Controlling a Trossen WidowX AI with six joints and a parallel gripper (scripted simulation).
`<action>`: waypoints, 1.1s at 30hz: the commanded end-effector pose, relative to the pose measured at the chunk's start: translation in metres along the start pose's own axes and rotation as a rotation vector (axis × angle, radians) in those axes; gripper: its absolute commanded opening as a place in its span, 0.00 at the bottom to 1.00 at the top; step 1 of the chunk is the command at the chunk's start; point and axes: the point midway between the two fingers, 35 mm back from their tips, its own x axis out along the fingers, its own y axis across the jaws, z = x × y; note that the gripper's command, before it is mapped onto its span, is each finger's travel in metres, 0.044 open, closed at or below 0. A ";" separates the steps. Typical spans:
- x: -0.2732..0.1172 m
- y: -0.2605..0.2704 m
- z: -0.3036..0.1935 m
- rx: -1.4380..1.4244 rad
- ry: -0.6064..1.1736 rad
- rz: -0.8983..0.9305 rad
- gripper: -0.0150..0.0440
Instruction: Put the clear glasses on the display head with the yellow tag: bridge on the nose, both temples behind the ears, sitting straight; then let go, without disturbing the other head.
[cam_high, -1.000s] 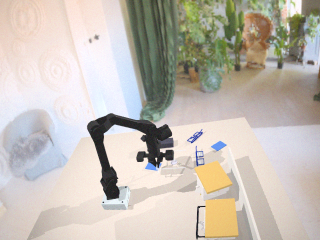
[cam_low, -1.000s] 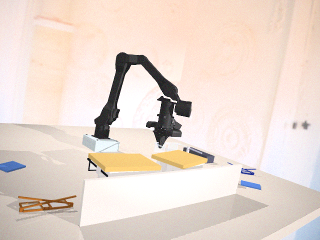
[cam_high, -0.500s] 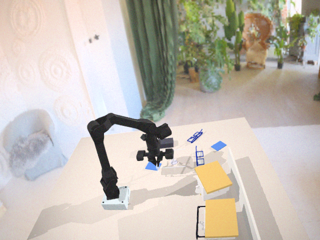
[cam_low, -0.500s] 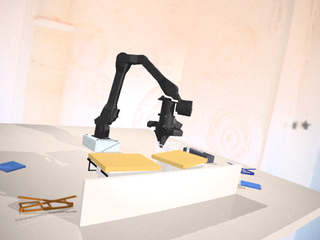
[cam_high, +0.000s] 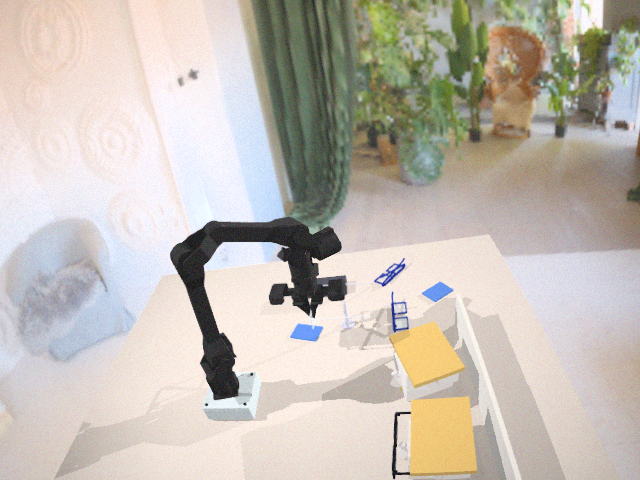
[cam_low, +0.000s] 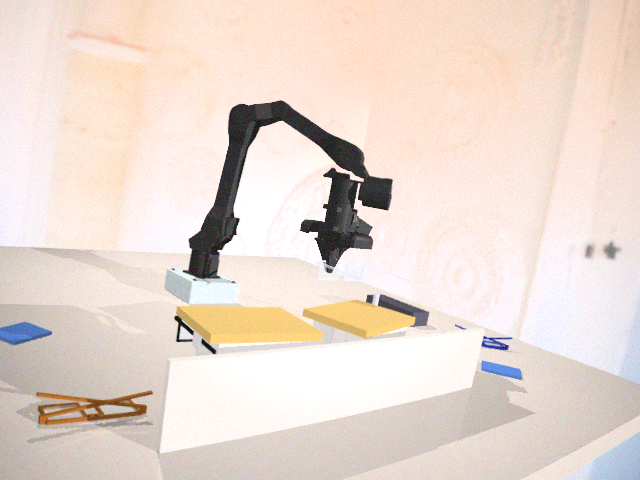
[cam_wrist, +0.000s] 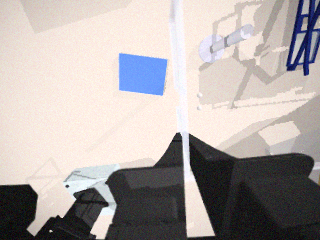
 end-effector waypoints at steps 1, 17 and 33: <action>-0.008 0.001 -0.001 0.011 -0.002 -0.003 0.25; -0.009 -0.021 -0.067 0.689 0.003 -0.007 0.25; -0.008 -0.023 -0.141 1.455 0.004 -0.012 0.25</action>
